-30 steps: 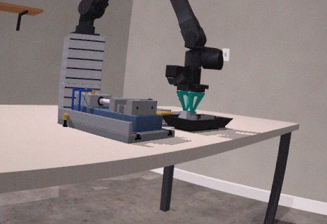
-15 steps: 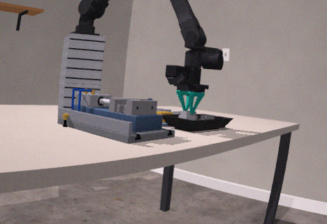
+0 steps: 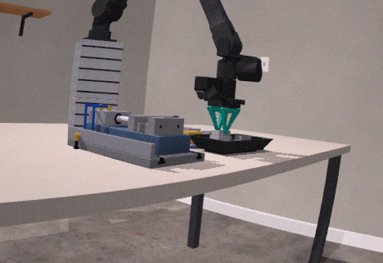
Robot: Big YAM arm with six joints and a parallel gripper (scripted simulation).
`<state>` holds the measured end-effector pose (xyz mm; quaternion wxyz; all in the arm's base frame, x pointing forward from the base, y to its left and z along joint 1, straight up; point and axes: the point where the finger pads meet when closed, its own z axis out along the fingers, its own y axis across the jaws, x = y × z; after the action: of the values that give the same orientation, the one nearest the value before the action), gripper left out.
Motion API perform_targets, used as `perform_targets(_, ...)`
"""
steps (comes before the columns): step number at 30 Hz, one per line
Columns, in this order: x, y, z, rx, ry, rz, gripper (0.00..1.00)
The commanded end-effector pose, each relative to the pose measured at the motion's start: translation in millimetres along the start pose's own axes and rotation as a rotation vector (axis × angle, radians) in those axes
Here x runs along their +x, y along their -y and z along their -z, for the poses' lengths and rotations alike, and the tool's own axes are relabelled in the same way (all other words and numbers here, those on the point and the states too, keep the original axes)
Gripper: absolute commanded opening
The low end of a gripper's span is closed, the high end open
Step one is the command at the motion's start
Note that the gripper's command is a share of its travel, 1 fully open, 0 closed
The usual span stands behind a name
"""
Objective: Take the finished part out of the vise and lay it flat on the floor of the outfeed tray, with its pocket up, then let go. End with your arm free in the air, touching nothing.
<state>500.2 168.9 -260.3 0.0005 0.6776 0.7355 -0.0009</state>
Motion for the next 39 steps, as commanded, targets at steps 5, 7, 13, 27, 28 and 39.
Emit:
perform_targets(5,6.3,-20.8,7.6,-0.028,-0.003,-0.001,0.0)
perform_targets(7,6.3,-20.8,7.6,-0.028,-0.003,-0.001,0.0)
perform_targets(13,6.5,-22.2,8.1,-0.031,-0.004,-0.001,0.0)
perform_targets(27,6.5,-23.1,8.2,-0.032,-0.004,-0.001,0.0)
perform_targets(28,6.5,-23.1,8.3,-0.032,-0.004,-0.001,0.0)
perform_targets(39,6.7,-24.0,8.7,-0.034,-0.005,-0.001,0.0)
